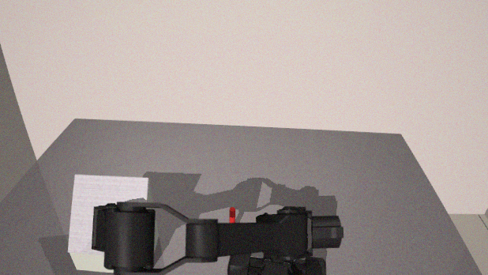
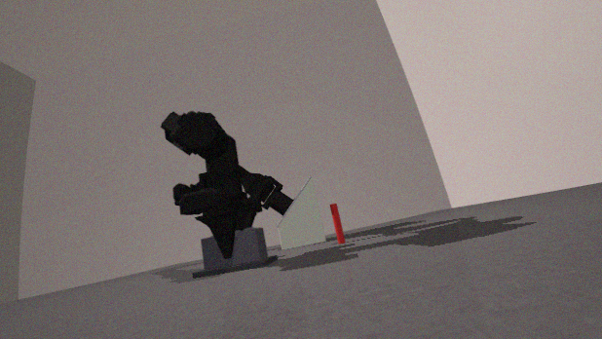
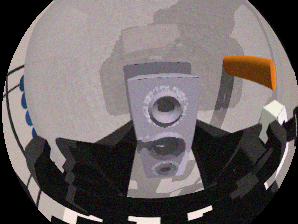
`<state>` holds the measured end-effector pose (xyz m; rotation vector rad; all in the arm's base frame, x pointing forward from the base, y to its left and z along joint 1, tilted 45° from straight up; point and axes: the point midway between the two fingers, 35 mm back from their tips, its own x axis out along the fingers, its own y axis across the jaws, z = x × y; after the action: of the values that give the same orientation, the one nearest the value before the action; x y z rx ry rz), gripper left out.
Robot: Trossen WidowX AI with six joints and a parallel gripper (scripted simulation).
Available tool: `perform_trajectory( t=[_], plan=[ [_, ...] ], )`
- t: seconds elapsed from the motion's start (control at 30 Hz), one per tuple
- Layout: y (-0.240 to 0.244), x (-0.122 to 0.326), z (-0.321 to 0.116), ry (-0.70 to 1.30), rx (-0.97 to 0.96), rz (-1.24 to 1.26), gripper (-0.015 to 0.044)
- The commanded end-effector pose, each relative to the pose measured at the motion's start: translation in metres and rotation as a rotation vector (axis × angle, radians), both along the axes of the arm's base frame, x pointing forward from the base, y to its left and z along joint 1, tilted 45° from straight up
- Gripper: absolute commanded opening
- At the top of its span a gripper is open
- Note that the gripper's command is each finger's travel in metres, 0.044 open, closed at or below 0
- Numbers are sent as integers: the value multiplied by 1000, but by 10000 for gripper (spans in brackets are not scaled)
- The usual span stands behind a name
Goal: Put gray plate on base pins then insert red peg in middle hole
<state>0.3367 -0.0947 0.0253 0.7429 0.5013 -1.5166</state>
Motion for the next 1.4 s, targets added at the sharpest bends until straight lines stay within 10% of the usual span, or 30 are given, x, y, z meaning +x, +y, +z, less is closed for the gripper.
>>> perform_trajectory(
  t=[0.0, 0.13, 0.9, 1.37],
  plan=[
    [0, 0, 0, 0, 0, 0, 341],
    [0, 0, 0, 0, 0, 0, 440],
    [89, 0, 82, 4, 1, 6, 440],
    [216, -88, -51, 372, 2, 381, 440]
  ],
)
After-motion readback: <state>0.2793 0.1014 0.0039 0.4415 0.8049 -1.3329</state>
